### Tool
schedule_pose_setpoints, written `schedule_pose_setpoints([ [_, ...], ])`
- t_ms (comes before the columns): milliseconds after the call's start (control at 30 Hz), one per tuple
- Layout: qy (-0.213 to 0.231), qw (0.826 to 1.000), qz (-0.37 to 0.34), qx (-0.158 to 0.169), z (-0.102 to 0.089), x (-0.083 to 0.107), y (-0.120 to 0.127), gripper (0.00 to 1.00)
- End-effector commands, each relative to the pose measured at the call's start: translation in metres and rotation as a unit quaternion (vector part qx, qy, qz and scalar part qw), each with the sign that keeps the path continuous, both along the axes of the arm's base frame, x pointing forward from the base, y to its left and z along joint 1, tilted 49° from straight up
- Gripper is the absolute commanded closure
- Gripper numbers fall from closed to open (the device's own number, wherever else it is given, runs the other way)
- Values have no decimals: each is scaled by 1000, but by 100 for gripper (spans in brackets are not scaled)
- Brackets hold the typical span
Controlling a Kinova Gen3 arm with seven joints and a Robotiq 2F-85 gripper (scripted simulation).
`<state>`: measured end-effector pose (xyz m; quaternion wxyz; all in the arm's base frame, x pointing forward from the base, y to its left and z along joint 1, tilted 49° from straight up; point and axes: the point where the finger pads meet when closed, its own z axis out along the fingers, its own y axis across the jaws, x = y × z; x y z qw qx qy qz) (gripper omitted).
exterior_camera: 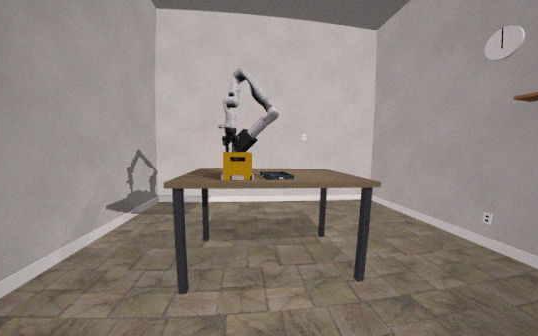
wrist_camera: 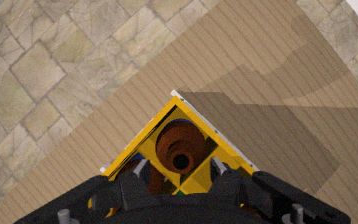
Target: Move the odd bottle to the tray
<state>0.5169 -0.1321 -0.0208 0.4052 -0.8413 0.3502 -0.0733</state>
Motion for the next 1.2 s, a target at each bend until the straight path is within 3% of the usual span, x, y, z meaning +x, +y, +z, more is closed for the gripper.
schedule_pose_setpoints([
  [0, -1, 1000, -3, 0, 11, -7, -13, 36],
  [433, -1, 1000, -4, -1, 30, -18, -32, 36],
  [800, -1, 1000, -4, -1, 33, -20, -35, 36],
  [833, -1, 1000, -4, -1, 33, -20, -35, 100],
  [1167, -1, 1000, -4, -1, 33, -20, -35, 100],
])
